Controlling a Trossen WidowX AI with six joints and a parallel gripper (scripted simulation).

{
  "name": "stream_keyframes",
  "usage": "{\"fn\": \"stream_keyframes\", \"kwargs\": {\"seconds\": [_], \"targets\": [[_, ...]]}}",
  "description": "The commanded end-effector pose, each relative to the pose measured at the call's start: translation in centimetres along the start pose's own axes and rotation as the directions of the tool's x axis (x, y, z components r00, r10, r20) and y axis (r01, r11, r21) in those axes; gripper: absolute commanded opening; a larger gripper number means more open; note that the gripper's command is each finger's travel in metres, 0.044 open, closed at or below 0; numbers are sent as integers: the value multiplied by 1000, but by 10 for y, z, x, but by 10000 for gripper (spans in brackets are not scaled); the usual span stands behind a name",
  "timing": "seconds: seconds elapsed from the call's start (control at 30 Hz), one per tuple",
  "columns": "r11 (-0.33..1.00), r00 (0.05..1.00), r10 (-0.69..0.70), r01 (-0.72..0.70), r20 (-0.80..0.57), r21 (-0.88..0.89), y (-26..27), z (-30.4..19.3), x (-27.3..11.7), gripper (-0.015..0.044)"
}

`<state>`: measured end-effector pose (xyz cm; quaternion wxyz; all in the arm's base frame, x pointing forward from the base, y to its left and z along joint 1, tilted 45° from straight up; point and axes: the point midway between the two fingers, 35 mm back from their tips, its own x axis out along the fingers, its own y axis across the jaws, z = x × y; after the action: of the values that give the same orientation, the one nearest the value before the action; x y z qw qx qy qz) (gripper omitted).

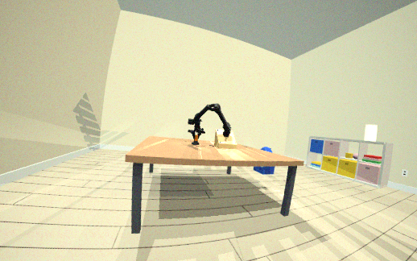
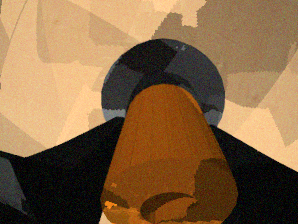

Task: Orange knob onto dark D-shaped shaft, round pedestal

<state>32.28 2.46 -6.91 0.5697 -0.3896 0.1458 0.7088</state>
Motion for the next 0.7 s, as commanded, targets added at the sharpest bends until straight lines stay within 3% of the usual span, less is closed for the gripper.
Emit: {"fn": "stream_keyframes", "kwargs": {"seconds": [0.0,0.3,0.53,0.67], "targets": [[1000,1000,0,0,0,0,0,0,-1,210],[1000,1000,0,0,0,0,0,0,-1,440],[1000,1000,0,0,-1,0,0,0,-4,440],[1000,1000,2,-2,-6,2,-2,-3,-68,440]]}}
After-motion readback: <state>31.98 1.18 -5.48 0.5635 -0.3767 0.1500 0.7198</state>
